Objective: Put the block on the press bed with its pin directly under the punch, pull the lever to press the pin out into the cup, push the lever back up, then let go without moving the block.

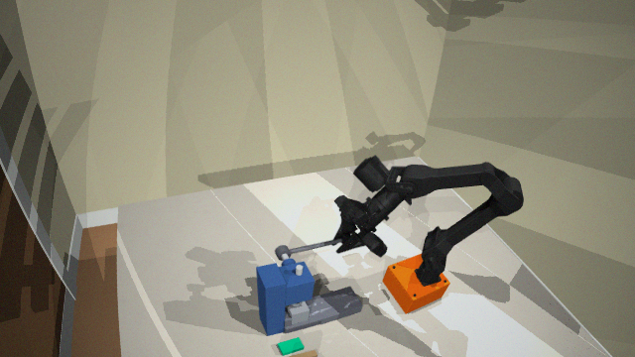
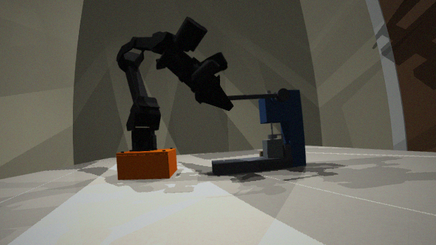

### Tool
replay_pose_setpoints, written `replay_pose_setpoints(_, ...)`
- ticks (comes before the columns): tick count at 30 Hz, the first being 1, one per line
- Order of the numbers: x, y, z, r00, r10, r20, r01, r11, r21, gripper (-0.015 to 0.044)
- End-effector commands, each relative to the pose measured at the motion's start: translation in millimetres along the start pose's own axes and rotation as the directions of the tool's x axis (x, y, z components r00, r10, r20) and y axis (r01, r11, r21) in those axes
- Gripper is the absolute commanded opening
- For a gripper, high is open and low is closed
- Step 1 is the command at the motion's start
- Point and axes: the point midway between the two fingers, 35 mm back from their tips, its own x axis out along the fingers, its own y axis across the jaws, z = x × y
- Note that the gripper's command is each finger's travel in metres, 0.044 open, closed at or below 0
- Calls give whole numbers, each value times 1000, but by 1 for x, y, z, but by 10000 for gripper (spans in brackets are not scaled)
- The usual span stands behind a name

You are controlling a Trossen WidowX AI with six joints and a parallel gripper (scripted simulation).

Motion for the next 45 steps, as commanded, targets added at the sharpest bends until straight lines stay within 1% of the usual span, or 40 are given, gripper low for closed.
replay_pose_setpoints(1, -3, -1, 4, 1000, -1, 5, 1, 1000, -1, 0)
replay_pose_setpoints(45, -18, 0, 22, 1000, -1, 5, 1, 1000, -1, 0)
